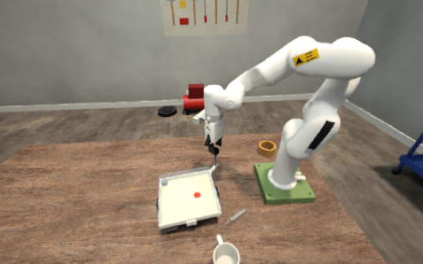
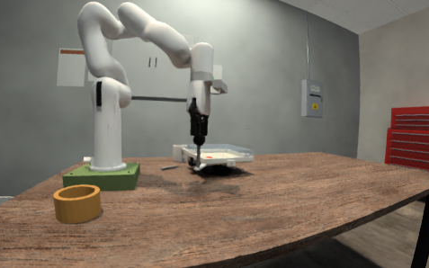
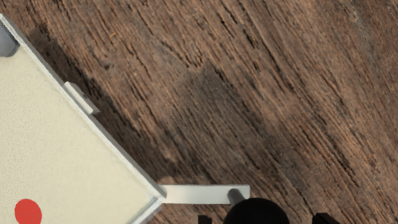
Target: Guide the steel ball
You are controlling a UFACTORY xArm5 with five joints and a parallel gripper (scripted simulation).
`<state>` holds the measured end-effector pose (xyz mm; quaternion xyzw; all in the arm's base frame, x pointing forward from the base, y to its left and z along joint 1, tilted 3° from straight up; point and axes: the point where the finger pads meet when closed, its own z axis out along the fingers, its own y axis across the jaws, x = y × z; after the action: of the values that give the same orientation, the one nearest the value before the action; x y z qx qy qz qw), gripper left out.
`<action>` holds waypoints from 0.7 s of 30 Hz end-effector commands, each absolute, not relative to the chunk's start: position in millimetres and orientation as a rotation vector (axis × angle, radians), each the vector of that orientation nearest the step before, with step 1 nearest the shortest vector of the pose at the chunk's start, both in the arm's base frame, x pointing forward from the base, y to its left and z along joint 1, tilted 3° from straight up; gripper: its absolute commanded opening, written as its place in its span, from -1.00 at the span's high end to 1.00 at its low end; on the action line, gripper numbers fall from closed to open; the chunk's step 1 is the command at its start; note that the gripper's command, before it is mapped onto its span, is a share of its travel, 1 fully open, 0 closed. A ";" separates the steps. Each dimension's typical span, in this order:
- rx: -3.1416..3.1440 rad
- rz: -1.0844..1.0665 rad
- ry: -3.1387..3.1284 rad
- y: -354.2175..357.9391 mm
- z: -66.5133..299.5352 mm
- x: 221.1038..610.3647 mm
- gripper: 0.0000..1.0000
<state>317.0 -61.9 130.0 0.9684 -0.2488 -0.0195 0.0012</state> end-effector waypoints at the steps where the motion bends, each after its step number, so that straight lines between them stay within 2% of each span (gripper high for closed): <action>1: 3.040 -0.055 -0.781 -62.0 129.5 318.2 -0.24; 21: 3.040 -0.055 -0.781 -61.3 111.9 317.7 -0.24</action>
<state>316.7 -61.2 114.4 0.9684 -0.2488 -0.0191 0.0012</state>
